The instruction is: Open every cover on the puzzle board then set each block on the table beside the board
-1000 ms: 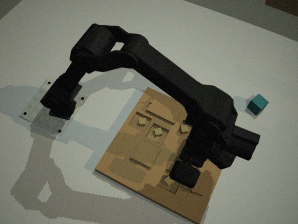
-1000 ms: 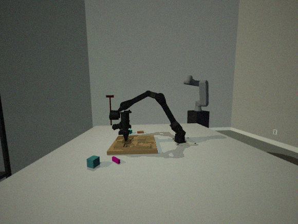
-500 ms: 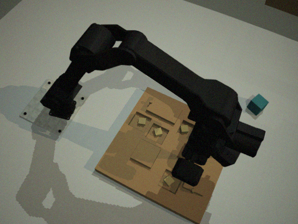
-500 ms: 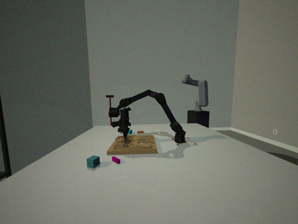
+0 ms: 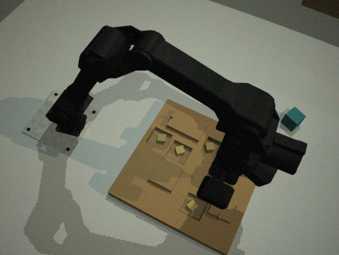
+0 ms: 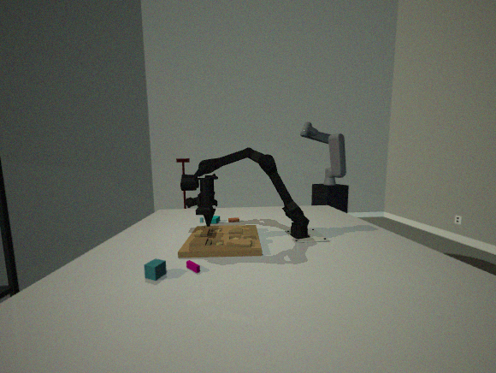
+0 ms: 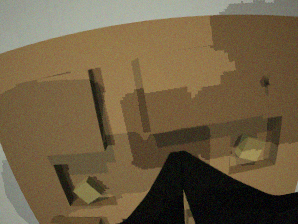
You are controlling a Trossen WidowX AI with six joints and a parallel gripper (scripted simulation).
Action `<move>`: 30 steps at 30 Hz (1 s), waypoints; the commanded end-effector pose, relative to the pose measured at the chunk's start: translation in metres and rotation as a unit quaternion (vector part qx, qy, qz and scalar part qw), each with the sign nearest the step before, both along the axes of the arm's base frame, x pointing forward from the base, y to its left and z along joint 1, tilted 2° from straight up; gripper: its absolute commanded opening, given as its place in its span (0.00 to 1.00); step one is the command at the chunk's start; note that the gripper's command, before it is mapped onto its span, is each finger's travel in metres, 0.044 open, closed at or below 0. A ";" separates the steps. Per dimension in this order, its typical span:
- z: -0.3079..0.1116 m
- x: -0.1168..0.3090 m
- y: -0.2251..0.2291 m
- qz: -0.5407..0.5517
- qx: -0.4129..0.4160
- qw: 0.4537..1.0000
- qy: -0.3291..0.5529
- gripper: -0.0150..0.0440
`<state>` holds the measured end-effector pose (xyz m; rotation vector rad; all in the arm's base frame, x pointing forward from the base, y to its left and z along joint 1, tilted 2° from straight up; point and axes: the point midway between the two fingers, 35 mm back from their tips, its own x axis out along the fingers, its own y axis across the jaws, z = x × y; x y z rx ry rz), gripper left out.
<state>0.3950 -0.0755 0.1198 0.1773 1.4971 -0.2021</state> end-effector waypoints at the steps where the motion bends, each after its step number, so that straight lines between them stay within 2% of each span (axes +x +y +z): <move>1: 0.007 0.000 0.000 -0.003 -0.001 1.000 -0.001 0.25; 7: 0.007 -0.006 0.006 0.008 0.000 1.000 0.000 0.25; 30: 0.014 -0.118 0.076 0.134 -0.005 0.991 0.007 0.25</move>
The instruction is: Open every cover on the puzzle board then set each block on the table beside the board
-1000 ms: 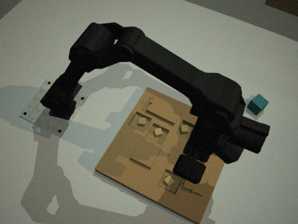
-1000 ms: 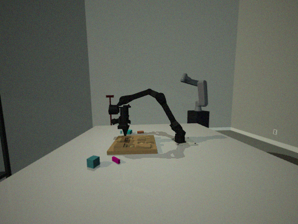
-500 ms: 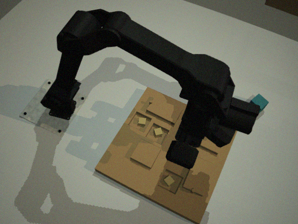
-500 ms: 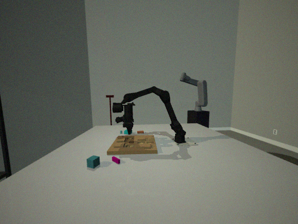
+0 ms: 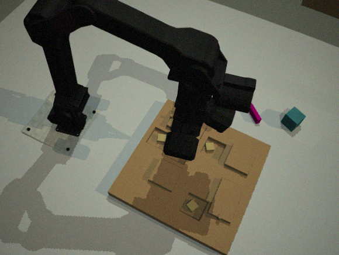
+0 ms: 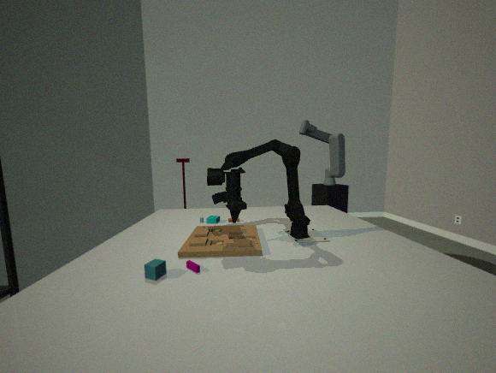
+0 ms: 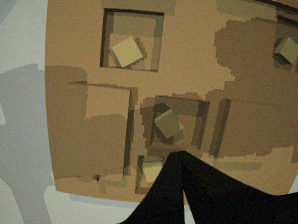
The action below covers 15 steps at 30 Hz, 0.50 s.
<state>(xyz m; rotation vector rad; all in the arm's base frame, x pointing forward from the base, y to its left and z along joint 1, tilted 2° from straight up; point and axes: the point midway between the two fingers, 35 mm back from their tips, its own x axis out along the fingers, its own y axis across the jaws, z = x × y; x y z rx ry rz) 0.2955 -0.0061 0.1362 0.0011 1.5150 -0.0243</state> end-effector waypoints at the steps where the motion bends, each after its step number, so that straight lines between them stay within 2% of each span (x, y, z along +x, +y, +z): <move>1: -0.004 -0.023 0.009 0.026 -0.003 1.000 0.001 0.25; 4: -0.007 -0.039 0.015 0.043 -0.004 0.999 0.002 0.25; 6: -0.007 -0.040 0.015 0.011 -0.002 1.000 0.001 0.25; 10: -0.008 -0.044 0.016 -0.172 0.008 0.985 -0.002 0.25; 15: -0.009 -0.048 0.018 -0.402 0.021 0.915 -0.006 0.25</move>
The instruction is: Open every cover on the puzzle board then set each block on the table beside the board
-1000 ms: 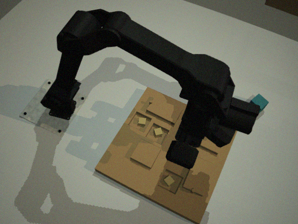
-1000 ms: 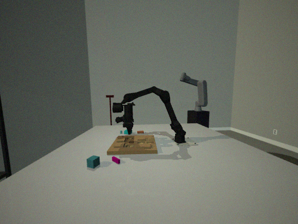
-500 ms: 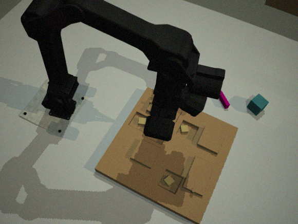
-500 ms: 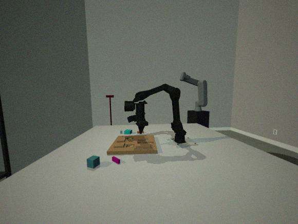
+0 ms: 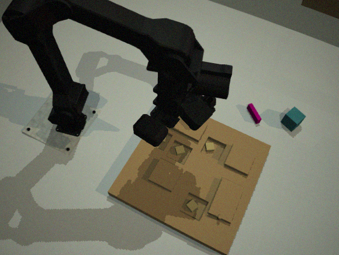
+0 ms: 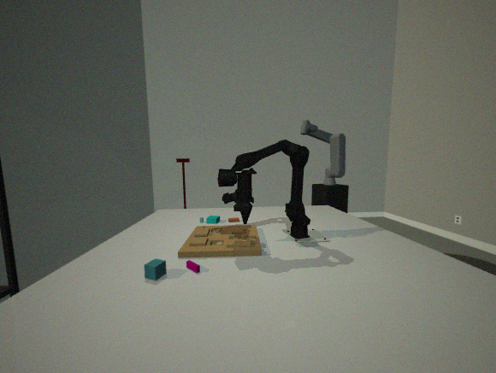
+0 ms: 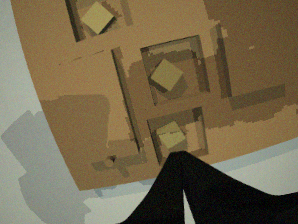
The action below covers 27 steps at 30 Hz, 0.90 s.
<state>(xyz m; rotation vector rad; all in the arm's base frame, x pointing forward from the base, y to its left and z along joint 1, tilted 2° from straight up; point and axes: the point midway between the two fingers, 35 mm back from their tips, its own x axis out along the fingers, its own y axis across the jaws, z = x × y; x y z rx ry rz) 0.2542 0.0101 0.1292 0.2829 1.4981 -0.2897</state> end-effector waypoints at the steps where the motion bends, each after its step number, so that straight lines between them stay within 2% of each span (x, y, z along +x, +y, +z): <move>1: -0.002 -0.008 0.002 -0.283 0.013 0.959 -0.005 0.25; 5: -0.003 -0.012 0.002 -0.463 0.022 0.886 -0.008 0.25; 7: -0.003 -0.013 0.002 -0.518 0.025 0.855 -0.009 0.25; 27: -0.004 -0.014 0.002 -0.525 0.025 0.851 -0.009 0.25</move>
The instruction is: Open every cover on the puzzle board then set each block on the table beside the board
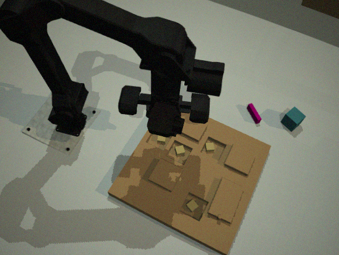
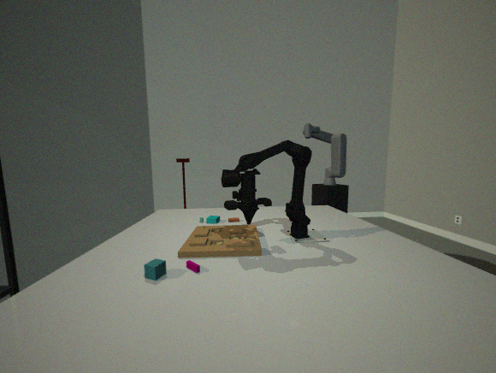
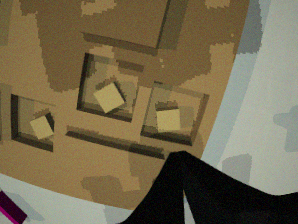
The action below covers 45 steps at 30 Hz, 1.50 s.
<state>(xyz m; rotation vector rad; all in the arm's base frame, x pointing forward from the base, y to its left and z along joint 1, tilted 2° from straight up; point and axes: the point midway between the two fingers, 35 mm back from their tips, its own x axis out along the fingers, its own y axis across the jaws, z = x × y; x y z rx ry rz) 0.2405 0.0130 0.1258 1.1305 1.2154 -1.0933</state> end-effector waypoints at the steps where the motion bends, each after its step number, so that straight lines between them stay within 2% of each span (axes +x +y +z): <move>1: -0.001 0.000 0.000 -0.012 -0.001 1.000 -0.001 0.25; 14: -0.050 0.000 0.000 -0.012 -0.001 1.000 -0.001 0.25; 45: -0.065 -0.004 -0.006 -0.012 -0.002 1.000 -0.001 0.25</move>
